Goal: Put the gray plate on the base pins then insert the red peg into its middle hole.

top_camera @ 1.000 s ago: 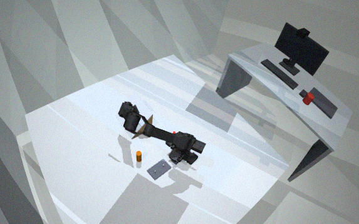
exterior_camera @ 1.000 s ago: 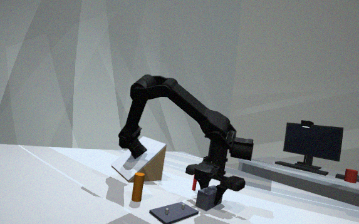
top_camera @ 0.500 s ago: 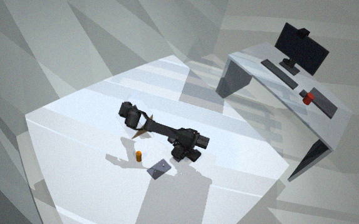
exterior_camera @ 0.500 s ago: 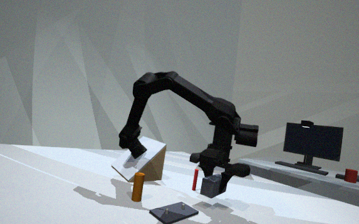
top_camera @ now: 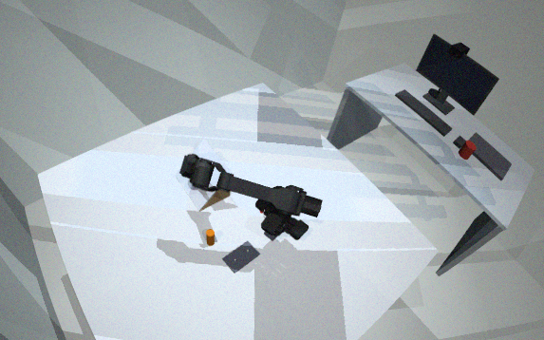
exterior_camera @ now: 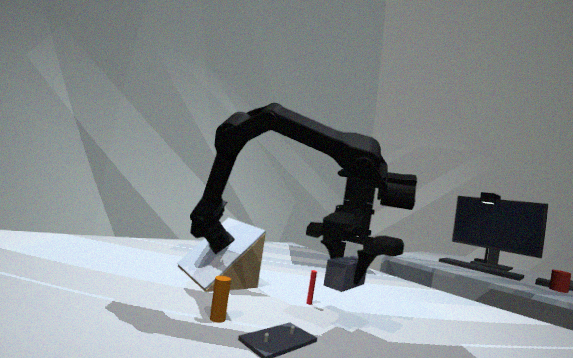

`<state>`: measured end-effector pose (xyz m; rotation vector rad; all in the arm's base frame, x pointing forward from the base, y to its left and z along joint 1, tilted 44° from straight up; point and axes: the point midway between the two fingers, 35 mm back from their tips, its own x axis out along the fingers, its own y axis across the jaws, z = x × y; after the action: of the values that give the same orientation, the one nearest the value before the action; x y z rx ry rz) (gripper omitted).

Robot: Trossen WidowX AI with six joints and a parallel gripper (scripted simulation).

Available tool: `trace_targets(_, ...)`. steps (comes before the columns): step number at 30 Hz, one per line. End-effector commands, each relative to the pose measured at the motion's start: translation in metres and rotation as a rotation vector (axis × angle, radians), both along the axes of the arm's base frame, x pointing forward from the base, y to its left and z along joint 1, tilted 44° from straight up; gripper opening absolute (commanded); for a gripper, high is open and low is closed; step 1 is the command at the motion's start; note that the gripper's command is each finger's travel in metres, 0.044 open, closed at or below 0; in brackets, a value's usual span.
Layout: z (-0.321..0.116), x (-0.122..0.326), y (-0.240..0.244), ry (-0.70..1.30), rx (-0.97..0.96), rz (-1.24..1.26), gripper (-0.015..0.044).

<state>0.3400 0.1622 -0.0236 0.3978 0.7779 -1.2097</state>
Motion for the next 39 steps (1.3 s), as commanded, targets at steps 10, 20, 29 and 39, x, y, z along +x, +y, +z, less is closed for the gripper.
trace_targets(10, 0.034, -0.009, 0.026, -0.009, 0.009, -0.001, 0.0000)
trace_targets(20, 0.039, -0.001, 0.007, -0.016, 0.017, -0.009, 0.0000)
trace_targets(29, 0.046, 0.007, -0.021, -0.027, 0.024, -0.020, 0.0000)
trace_targets(39, 0.053, 0.014, -0.052, -0.042, 0.027, -0.034, 0.0000)
